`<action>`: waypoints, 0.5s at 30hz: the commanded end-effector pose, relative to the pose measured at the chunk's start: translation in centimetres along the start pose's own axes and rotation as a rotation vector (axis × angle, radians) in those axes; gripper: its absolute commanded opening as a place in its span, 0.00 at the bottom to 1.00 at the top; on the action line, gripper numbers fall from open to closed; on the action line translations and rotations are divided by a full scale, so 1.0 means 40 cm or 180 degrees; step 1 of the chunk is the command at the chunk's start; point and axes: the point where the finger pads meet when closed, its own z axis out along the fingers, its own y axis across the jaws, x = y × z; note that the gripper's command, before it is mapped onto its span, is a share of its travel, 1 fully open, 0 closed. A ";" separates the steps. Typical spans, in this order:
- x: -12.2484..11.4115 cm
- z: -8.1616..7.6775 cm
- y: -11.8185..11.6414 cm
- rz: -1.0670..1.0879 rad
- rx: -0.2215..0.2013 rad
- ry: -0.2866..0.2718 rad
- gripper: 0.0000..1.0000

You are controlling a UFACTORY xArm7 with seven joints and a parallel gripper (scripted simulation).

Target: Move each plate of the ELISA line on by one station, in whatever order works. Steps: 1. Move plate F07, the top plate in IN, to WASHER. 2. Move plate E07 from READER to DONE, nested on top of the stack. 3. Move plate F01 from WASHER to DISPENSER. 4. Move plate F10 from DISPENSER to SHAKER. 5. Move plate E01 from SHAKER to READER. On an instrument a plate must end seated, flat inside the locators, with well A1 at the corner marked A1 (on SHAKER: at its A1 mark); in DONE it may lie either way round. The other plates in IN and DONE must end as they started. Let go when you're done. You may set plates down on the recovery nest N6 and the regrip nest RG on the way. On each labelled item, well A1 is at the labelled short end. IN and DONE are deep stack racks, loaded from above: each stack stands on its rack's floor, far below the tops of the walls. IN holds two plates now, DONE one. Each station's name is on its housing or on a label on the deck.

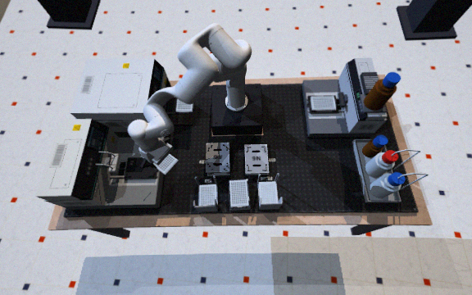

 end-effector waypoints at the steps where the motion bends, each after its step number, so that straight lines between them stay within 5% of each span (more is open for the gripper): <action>1: -0.031 -0.005 0.027 -0.0167 -0.0004 0.0011 0.00; 15: -0.103 -0.005 0.078 -0.0613 -0.0006 0.0010 0.00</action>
